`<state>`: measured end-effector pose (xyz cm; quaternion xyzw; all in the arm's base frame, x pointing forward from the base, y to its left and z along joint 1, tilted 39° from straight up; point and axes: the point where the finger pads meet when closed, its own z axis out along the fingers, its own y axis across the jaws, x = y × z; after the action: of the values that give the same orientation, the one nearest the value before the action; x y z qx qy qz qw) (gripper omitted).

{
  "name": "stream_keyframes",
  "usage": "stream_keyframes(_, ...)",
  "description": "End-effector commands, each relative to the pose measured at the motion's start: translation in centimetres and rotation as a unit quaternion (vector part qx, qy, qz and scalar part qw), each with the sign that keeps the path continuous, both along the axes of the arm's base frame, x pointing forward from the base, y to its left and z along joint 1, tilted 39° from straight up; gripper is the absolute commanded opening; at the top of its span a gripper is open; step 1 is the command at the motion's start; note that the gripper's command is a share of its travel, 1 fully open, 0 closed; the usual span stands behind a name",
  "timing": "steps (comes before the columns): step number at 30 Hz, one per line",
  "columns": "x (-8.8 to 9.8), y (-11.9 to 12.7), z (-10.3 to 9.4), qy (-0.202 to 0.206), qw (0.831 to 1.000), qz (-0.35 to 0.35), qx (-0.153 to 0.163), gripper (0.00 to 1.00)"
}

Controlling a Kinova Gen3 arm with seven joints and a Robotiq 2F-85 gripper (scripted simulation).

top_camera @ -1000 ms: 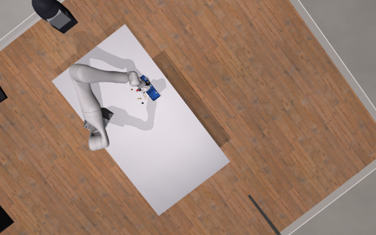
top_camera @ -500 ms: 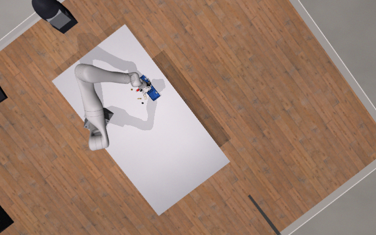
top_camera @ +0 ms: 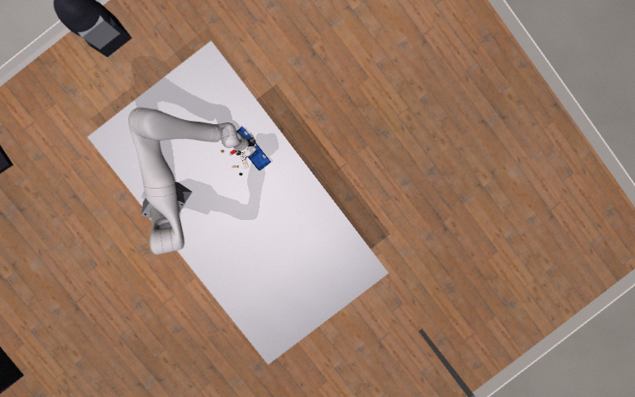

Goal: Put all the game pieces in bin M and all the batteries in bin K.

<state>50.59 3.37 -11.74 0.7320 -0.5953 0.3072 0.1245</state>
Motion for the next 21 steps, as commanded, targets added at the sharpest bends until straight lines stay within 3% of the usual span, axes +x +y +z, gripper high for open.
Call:
stream_keyframes(1, 0.08, 0.05, -0.06, -0.001, 1.000, 0.001, 0.001, 0.09)
stream_keyframes(2, 0.08, 0.05, -0.06, -0.001, 1.000, 0.001, 0.001, 0.29)
stream_keyframes(21, -0.05, 0.23, 0.25, -0.001, 1.000, 0.002, 0.000, 0.29)
